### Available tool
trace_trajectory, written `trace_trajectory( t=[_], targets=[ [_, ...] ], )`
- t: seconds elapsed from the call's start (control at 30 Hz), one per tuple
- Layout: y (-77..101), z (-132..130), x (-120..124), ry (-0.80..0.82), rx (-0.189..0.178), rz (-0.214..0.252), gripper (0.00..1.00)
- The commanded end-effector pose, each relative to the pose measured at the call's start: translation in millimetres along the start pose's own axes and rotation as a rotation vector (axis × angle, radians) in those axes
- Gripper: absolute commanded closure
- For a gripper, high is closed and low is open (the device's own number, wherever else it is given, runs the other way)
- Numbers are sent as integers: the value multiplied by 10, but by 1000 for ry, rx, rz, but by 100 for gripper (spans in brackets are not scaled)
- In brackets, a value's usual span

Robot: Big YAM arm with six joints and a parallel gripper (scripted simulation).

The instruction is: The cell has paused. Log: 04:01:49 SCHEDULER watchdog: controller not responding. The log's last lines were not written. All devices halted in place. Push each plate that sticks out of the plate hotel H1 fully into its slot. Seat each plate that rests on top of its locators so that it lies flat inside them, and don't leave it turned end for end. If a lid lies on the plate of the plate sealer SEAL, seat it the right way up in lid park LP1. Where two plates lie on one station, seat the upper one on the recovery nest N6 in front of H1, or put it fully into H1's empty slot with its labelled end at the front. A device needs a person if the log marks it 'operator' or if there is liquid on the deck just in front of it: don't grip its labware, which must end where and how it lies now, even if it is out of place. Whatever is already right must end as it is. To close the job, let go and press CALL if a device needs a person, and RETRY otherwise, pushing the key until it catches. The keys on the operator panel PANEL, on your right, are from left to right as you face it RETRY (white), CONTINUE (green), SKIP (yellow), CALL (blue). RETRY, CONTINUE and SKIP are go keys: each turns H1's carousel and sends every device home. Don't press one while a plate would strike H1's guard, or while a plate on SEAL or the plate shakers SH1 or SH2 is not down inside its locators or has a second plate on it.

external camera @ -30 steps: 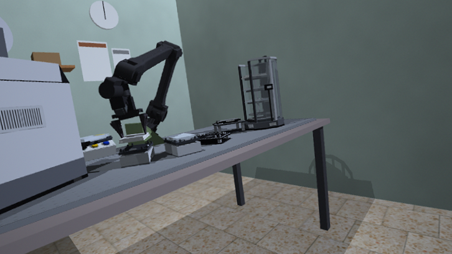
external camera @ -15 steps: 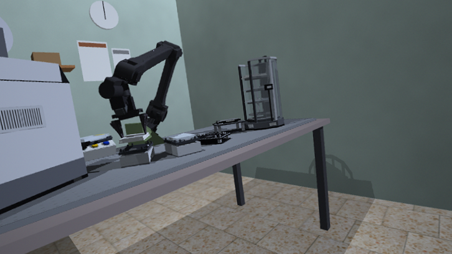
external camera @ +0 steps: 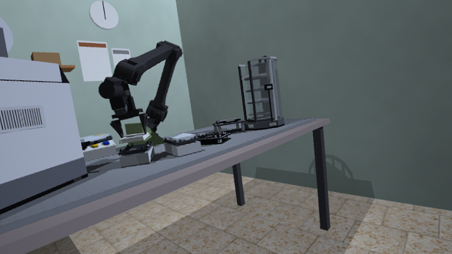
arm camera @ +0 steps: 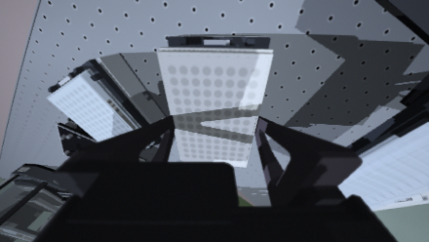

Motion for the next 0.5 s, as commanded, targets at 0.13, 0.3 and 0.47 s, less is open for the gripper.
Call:
trace_trajectory(
  t=[0.13,0.3,0.47],
  targets=[
    [57,65,20,26,4,-16,18],
    [15,61,14,24,5,-12,18],
    [-83,49,13,12,6,2,18]
  ],
)
Point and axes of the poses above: the point where the finger pads meet when closed, its own y axis back along the fingers, its own z axis across the jaws, x = y × z, the point moved 6 cm from there along y, back along the fingers, and after that the axes turned 2 degrees about -y, right-handed, at the moved point
